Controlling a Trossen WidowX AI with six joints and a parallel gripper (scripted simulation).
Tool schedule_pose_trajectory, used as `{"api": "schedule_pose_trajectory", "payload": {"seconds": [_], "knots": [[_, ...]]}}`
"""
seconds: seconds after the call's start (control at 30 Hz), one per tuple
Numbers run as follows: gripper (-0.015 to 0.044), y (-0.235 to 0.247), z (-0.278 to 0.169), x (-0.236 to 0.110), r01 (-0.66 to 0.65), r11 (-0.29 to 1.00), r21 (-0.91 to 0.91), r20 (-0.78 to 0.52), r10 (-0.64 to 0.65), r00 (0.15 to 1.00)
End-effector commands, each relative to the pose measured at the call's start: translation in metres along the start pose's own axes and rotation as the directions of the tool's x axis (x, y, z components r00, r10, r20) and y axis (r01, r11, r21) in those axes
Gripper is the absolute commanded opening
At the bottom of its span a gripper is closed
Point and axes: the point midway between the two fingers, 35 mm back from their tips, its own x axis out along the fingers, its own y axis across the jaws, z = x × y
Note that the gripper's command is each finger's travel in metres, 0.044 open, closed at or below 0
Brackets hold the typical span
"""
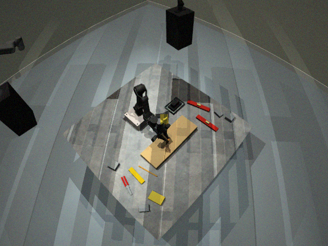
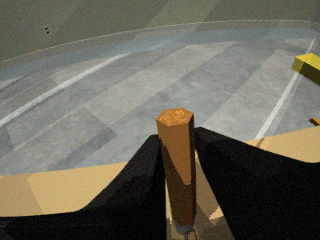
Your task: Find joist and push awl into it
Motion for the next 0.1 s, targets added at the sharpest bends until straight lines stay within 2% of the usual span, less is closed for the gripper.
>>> {"api": "schedule_pose_trajectory", "payload": {"seconds": [0.0, 0.07], "knots": [[0.0000, 0.0005, -0.0035, -0.0011, 0.000, 1.000, 0.007, -0.010, 0.000, 1.000], [0.0000, 0.0005, -0.0035, -0.0011, 0.000, 1.000, 0.007, -0.010, 0.000, 1.000]]}}
